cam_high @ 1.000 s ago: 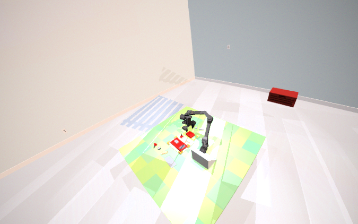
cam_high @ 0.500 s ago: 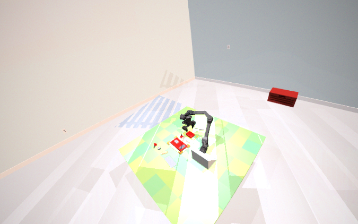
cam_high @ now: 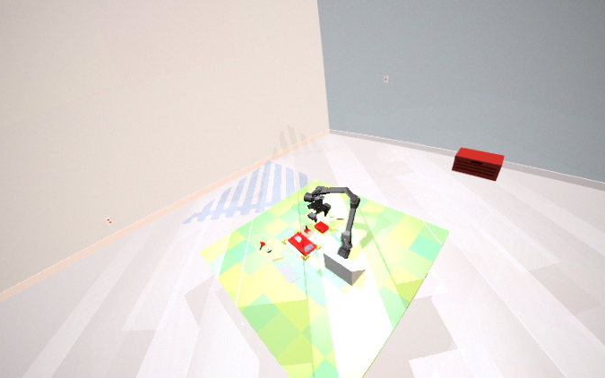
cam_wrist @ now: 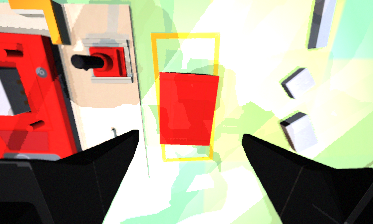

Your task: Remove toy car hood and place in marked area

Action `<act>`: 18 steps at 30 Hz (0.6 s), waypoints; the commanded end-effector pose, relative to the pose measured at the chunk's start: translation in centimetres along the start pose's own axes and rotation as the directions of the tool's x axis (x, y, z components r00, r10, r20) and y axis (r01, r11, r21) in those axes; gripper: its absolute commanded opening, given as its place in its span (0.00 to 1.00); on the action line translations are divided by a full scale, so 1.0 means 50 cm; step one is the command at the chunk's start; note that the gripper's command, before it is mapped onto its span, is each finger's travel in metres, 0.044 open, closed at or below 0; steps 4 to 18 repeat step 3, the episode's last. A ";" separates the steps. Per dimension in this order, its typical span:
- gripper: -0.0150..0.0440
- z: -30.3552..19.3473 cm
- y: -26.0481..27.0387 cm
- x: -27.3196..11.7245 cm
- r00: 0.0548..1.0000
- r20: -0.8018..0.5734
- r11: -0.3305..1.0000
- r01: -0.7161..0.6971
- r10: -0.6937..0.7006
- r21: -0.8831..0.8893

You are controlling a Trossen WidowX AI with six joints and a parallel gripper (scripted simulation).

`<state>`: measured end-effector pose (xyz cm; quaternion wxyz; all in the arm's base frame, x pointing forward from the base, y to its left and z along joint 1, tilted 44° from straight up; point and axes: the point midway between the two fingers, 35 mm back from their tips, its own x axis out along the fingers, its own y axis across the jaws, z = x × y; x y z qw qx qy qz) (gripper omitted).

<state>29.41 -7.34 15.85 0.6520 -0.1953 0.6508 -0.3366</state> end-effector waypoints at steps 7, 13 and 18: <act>1.00 -0.001 0.002 0.000 1.000 -0.004 1.000 -0.004 0.004 0.002; 1.00 -0.001 0.002 0.000 1.000 -0.004 1.000 -0.004 0.004 0.002; 1.00 -0.001 0.002 0.000 1.000 -0.004 1.000 -0.004 0.004 0.002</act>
